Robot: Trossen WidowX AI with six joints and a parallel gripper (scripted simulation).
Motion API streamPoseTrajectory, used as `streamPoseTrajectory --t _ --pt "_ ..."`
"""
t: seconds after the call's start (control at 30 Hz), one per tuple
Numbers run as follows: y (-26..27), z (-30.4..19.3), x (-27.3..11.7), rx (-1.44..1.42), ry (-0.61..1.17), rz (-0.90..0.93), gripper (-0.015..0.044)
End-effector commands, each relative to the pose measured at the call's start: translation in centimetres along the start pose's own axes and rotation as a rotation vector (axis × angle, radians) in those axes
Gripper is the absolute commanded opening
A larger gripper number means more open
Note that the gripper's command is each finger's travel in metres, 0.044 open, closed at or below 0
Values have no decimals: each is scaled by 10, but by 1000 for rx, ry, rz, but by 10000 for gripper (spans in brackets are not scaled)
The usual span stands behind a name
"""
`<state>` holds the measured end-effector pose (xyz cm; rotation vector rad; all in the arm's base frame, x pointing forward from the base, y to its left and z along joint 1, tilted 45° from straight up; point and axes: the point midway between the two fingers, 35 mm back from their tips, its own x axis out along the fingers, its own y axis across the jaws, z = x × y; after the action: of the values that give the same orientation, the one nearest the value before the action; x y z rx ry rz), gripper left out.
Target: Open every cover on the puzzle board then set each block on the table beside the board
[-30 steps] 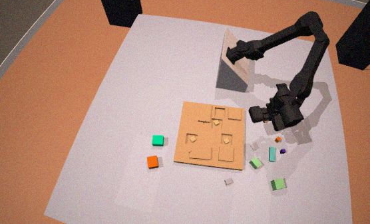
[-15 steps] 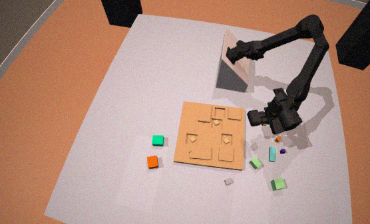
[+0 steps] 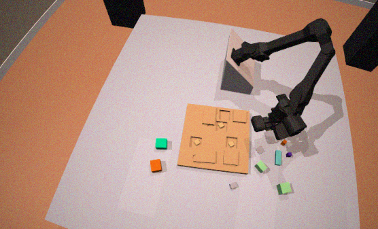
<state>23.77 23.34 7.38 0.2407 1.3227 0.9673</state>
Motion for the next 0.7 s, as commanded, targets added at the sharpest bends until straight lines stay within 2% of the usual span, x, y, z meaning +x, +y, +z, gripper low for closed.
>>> streamPoseTrajectory --t 0.0,0.67 --pt "-2 -4 8 10 8 -6 80" --pt "0 -7 40 11 6 0 80"
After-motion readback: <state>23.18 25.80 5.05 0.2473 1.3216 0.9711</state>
